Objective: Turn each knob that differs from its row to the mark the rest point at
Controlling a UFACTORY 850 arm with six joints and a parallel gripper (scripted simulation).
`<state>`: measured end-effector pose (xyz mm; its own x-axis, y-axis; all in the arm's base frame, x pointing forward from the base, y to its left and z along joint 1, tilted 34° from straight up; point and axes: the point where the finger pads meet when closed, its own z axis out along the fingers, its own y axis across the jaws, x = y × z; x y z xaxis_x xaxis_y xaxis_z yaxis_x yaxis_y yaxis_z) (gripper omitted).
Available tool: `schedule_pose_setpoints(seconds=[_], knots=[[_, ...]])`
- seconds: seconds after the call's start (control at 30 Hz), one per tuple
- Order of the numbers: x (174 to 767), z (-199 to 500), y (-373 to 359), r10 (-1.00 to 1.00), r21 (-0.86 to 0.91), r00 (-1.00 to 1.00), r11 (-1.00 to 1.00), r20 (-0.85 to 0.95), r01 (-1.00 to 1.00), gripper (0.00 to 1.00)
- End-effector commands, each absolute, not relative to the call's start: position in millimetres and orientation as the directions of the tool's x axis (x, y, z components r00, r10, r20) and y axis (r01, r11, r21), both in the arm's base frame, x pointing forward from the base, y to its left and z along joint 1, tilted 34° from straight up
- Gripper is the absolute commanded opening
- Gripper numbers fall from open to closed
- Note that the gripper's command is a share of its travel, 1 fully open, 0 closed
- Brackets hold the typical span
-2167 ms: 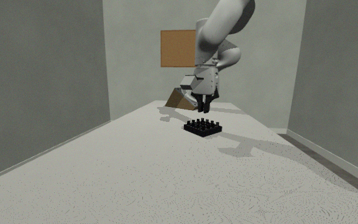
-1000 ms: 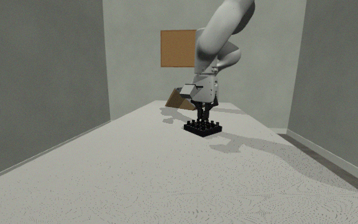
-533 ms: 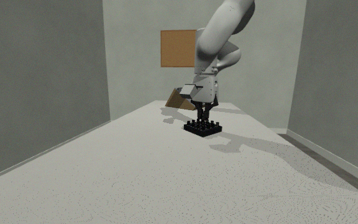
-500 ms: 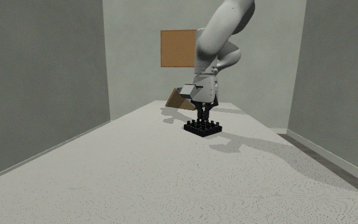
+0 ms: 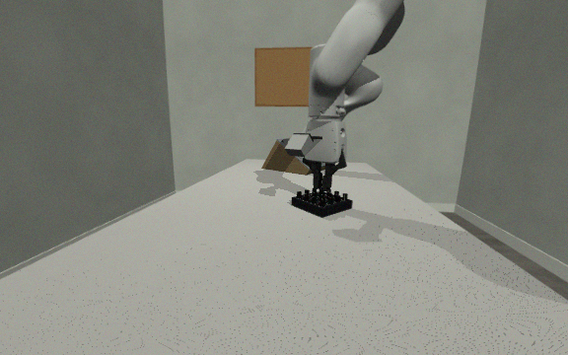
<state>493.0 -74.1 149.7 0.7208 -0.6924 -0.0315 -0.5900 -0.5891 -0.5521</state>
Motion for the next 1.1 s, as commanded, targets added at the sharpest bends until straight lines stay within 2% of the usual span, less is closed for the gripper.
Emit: schedule_pose_setpoints(seconds=[0.0, 1.07], knots=[[493.5, 150.3, -74.6, -0.693, -0.553, 0.721, -0.589, -0.03, -0.59, 0.19], [497.5, 141.0, -69.9, -0.693, -0.553, 0.721, -0.589, -0.03, -0.59, 0.19]])
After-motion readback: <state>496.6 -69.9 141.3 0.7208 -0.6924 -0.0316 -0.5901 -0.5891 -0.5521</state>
